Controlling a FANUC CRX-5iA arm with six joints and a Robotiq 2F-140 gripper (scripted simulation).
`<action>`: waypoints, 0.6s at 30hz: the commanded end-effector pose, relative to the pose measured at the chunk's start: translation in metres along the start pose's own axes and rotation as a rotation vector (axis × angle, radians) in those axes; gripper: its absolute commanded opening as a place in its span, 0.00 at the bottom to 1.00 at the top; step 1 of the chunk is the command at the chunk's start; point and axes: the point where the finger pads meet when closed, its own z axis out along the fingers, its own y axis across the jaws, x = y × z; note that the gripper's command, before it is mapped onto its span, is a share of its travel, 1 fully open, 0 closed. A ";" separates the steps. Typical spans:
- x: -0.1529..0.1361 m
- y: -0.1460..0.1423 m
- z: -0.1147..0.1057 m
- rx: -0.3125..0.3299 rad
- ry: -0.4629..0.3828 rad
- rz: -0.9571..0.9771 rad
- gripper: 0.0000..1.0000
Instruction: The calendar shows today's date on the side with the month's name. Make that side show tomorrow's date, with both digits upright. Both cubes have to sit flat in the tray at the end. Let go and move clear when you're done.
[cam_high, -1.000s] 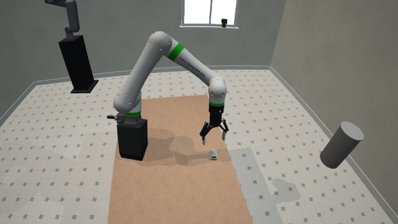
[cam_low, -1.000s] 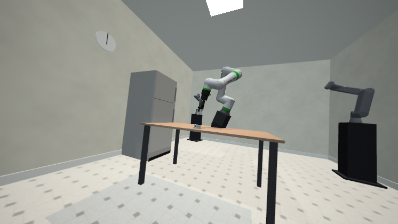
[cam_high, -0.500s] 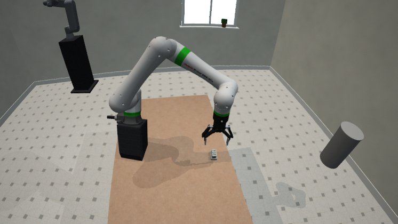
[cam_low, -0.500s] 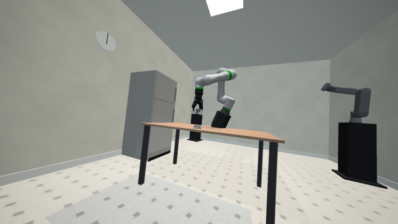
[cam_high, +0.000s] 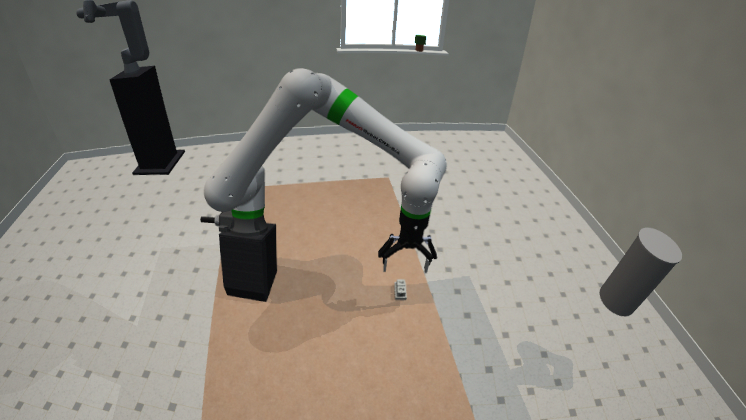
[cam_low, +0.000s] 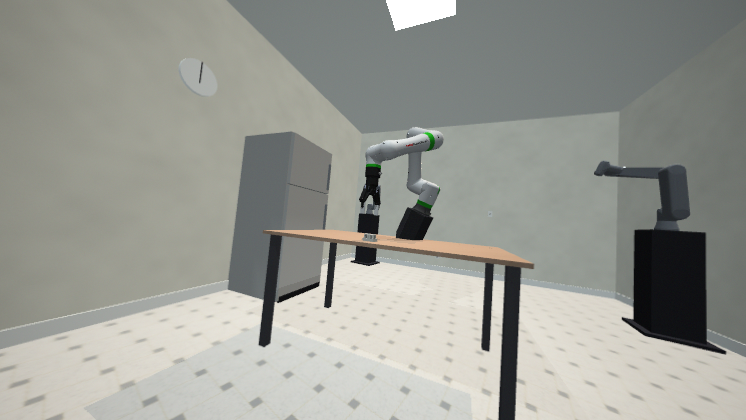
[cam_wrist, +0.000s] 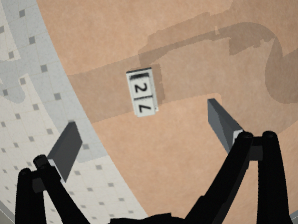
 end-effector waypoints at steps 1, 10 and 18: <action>0.000 0.000 0.000 0.000 0.000 0.026 1.00; 0.000 0.000 0.003 0.000 0.000 0.319 1.00; 0.000 0.000 0.006 0.000 0.000 0.583 1.00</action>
